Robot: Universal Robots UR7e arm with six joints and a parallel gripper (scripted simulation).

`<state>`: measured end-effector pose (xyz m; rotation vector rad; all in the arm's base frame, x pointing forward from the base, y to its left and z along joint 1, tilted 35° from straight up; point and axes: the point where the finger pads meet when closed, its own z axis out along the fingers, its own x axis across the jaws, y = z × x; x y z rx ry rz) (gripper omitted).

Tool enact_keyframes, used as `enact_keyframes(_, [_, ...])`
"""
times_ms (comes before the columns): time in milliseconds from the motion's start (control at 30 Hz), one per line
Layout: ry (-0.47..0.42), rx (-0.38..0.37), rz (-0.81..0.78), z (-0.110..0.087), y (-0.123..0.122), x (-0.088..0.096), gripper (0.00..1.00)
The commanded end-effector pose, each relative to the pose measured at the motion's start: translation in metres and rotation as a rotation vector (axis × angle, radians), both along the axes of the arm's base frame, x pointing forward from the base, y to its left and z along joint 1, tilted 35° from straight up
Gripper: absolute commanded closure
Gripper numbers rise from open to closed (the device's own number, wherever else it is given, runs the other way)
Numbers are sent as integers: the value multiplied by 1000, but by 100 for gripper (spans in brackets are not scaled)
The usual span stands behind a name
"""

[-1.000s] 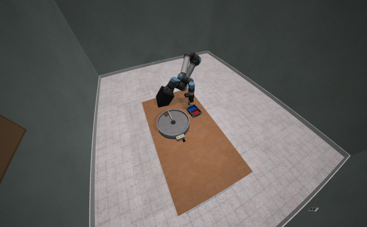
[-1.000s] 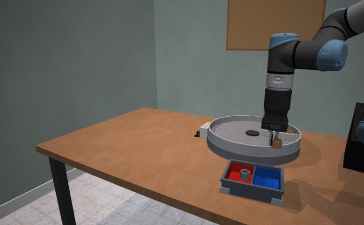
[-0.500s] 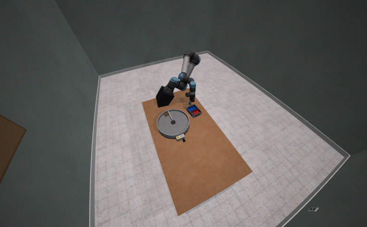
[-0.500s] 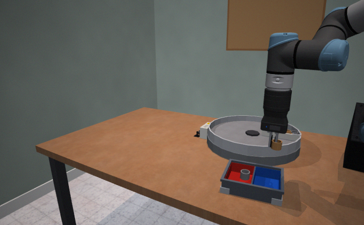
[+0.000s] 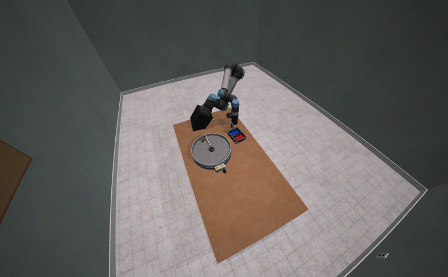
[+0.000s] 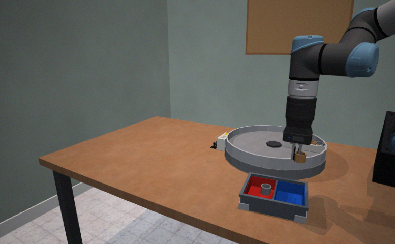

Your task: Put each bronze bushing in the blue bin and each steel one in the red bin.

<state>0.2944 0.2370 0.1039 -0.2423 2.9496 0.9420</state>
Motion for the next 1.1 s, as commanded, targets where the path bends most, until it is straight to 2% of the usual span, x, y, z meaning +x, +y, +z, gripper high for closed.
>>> enact_keyframes(0, [-1, 0, 0, -8, 6, 0, 100])
enact_keyframes(100, [-1, 0, 0, -21, 15, 0, 100])
enact_keyframes(200, [-1, 0, 0, -21, 15, 0, 100])
enact_keyframes(367, [-1, 0, 0, -43, 31, 0, 100])
enact_keyframes(533, [-1, 0, 0, -43, 31, 0, 100])
enact_keyframes(700, [-1, 0, 0, -65, 46, -1, 100])
enact_keyframes(1067, [-1, 0, 0, -65, 46, -1, 100])
